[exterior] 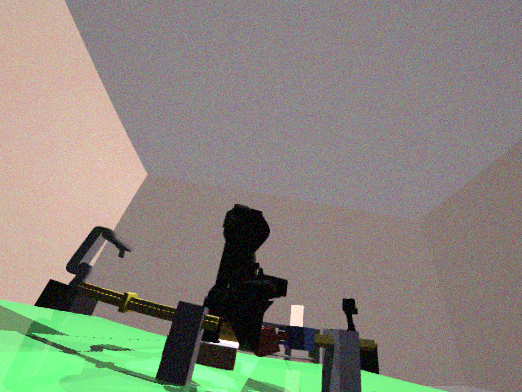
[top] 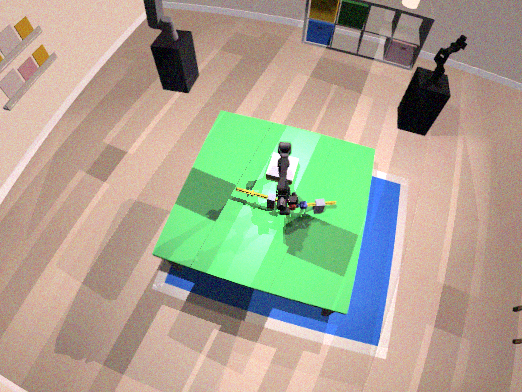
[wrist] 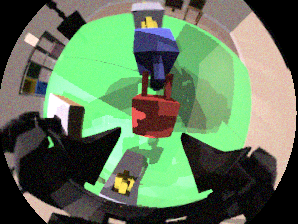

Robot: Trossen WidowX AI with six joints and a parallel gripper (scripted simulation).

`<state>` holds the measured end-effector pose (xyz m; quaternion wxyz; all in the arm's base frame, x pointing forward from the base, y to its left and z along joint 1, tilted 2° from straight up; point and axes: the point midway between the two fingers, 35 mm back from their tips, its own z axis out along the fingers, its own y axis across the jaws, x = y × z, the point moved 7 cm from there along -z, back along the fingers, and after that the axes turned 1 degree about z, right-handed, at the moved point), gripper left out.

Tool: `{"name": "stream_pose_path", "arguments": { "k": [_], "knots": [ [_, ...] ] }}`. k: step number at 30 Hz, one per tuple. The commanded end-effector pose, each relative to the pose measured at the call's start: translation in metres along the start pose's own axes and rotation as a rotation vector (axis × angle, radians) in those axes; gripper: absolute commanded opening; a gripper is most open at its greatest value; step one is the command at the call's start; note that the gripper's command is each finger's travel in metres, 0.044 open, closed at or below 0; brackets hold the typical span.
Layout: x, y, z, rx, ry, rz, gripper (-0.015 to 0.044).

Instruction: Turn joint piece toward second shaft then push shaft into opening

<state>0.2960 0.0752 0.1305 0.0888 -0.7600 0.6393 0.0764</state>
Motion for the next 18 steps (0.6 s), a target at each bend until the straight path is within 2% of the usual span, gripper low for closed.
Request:
{"name": "stream_pose_path", "arguments": {
  "k": [1,18],
  "knots": [
    [-0.014,0.001,0.005,-0.001,-0.004,0.002,0.0440],
    [-0.020,0.002,0.026,-0.002,-0.005,0.002,0.0440]
  ]
}}
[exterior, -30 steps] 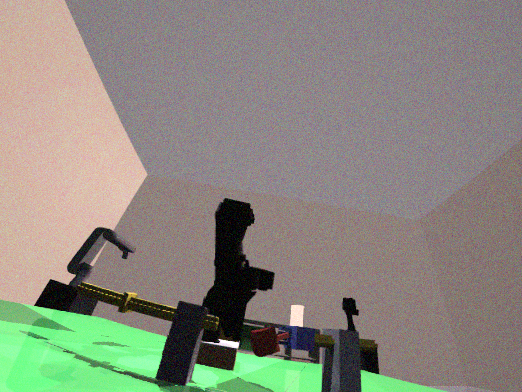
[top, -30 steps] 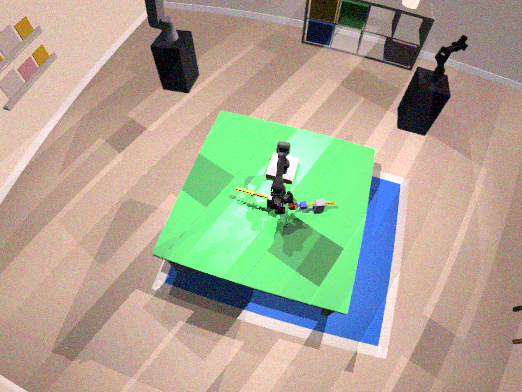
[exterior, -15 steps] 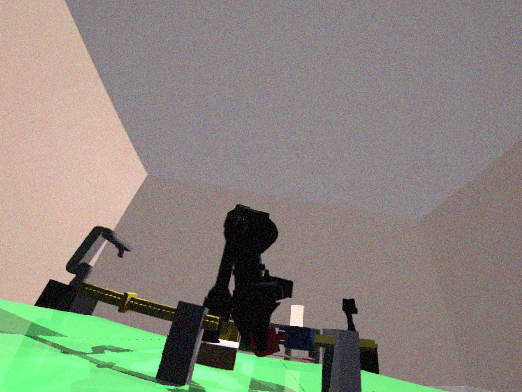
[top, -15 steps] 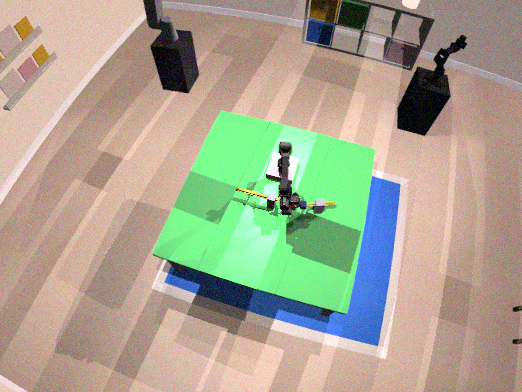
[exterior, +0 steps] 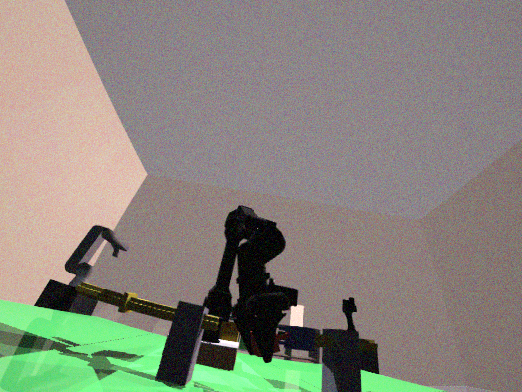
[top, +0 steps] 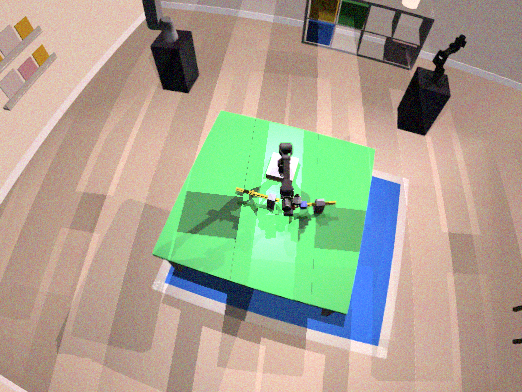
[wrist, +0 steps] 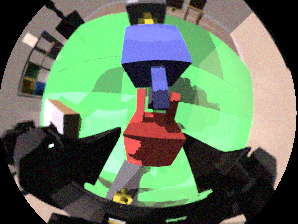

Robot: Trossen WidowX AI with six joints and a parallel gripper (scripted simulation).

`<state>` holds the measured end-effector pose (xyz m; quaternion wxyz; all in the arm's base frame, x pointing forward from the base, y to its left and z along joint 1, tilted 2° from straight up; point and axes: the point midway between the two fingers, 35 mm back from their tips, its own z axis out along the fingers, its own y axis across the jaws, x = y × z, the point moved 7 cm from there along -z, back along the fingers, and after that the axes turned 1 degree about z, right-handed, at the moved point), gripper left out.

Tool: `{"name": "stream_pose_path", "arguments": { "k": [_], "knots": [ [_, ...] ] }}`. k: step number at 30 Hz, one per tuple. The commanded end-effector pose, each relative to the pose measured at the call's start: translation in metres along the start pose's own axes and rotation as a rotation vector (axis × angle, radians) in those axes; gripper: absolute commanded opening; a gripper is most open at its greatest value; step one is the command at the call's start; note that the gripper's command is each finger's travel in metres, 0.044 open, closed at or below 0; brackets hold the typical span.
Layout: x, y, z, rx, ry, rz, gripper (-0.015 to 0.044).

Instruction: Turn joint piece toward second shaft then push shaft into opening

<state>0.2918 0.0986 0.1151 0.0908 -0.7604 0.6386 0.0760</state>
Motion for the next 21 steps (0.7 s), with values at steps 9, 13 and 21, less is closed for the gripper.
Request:
{"name": "stream_pose_path", "arguments": {
  "k": [9,13,21],
  "knots": [
    [-0.0005,0.0012,0.0156,-0.005,-0.003,0.004,0.0414],
    [-0.0005,0.0012,0.0156,-0.005,-0.003,0.004,0.0309],
    [-0.0005,0.0012,0.0156,-0.005,-0.003,0.004,0.0182]
  ]
}}
